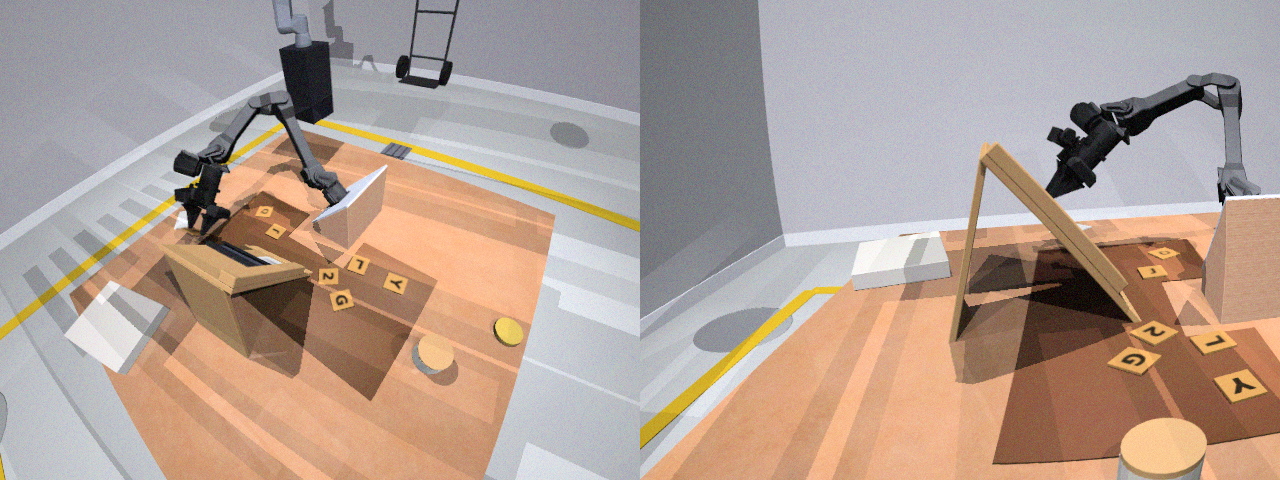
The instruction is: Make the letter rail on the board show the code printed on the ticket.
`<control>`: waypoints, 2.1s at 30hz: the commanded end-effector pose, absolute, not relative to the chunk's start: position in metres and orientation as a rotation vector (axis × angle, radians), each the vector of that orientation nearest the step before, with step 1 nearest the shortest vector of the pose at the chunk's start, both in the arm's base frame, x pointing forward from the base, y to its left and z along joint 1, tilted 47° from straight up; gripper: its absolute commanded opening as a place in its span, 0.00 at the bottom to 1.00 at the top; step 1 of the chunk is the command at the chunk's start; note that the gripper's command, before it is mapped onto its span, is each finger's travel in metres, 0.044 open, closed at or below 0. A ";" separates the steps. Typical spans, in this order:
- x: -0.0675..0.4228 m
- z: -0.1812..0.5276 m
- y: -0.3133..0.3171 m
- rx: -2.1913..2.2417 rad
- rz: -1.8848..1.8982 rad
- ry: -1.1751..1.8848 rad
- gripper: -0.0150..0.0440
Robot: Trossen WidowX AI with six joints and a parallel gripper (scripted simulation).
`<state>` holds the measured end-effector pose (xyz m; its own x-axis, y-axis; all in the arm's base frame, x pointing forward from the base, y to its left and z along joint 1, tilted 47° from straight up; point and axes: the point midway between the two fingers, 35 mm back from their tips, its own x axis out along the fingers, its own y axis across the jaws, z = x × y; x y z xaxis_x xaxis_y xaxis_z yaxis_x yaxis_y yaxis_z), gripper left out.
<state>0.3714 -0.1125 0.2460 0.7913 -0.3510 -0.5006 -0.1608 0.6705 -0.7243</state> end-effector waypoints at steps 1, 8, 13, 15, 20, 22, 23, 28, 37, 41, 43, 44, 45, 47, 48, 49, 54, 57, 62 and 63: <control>0.372 0.248 -0.112 -0.847 -0.114 0.662 0.25; 0.372 0.248 -0.112 -0.847 -0.114 0.662 0.25; 0.372 0.248 -0.112 -0.847 -0.114 0.662 0.25; 0.372 0.248 -0.112 -0.847 -0.114 0.662 0.25; 0.372 0.248 -0.112 -0.847 -0.114 0.662 0.25; 0.372 0.248 -0.112 -0.847 -0.114 0.662 0.25; 0.372 0.248 -0.112 -0.847 -0.114 0.662 0.25; 0.372 0.248 -0.112 -0.847 -0.114 0.662 0.25; 0.371 0.245 -0.112 -0.846 -0.115 0.665 0.25; 0.371 0.244 -0.110 -0.847 -0.114 0.663 0.25; 0.371 0.243 -0.110 -0.847 -0.114 0.663 0.25; 0.371 0.242 -0.109 -0.847 -0.114 0.663 0.25; 0.371 0.242 -0.109 -0.847 -0.114 0.663 0.25; 0.370 0.241 -0.109 -0.847 -0.114 0.663 0.25; 0.370 0.241 -0.108 -0.847 -0.114 0.663 0.25; 0.370 0.240 -0.108 -0.847 -0.114 0.663 0.25; 0.370 0.238 -0.107 -0.847 -0.114 0.663 0.25; 0.369 0.237 -0.106 -0.847 -0.114 0.663 0.25; 0.369 0.235 -0.104 -0.847 -0.113 0.663 0.25; 0.369 0.235 -0.104 -0.847 -0.113 0.663 0.25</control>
